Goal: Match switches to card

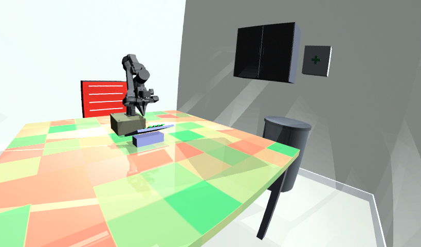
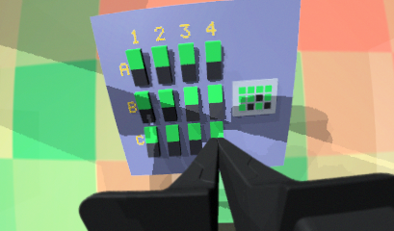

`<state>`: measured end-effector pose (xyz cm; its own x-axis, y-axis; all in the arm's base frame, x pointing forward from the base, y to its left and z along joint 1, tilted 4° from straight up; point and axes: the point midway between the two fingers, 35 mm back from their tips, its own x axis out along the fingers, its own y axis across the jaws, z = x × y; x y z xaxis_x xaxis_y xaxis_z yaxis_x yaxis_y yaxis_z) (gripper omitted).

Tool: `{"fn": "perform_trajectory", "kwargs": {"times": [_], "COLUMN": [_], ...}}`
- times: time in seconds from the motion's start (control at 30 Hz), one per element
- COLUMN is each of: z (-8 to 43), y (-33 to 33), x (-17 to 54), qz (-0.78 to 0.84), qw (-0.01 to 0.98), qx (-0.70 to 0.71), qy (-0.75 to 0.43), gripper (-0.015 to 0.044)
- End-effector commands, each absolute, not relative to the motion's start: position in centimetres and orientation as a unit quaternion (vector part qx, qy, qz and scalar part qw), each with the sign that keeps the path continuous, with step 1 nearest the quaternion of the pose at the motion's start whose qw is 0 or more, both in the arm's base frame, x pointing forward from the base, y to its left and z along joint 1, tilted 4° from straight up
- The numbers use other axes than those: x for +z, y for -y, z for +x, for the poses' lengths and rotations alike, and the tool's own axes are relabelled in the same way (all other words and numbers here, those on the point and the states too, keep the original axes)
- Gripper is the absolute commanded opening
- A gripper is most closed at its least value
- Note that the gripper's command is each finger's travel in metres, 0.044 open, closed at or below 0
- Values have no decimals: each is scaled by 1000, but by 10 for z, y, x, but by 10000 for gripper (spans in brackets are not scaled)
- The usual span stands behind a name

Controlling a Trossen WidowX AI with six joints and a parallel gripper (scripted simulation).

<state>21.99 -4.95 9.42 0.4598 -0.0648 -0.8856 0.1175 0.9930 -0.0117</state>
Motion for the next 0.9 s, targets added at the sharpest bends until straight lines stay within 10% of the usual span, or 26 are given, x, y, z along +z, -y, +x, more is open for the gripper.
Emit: {"fn": "perform_trajectory", "kwargs": {"times": [0.0,0.87], "z": [220,245], "y": [57,60], "x": [94,43], "qz": [23,22], "qw": [856,862], "qx": [-48,-48], "qy": [-515,-504], "gripper": [0,0]}}
